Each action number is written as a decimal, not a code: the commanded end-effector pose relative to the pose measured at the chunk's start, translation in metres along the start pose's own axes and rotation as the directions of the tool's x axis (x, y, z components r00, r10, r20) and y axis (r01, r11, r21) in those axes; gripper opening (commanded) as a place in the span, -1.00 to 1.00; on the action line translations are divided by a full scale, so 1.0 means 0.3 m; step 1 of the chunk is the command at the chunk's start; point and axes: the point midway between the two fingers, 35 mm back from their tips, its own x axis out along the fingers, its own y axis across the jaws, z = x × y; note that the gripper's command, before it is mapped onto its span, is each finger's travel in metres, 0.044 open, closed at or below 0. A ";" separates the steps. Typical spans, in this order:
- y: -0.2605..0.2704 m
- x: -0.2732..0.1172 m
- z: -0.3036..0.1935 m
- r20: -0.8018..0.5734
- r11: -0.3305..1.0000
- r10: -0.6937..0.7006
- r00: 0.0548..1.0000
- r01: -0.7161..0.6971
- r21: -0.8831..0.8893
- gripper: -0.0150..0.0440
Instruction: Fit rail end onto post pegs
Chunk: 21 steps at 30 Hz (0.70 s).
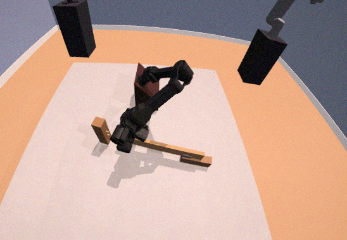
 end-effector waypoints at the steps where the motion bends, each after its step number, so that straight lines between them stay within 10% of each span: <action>1: -0.002 -0.005 -0.008 0.001 1.000 -0.003 1.000 0.003 -0.001 -0.49; 21: -0.004 0.000 -0.028 0.001 1.000 -0.003 1.000 0.003 -0.001 -0.49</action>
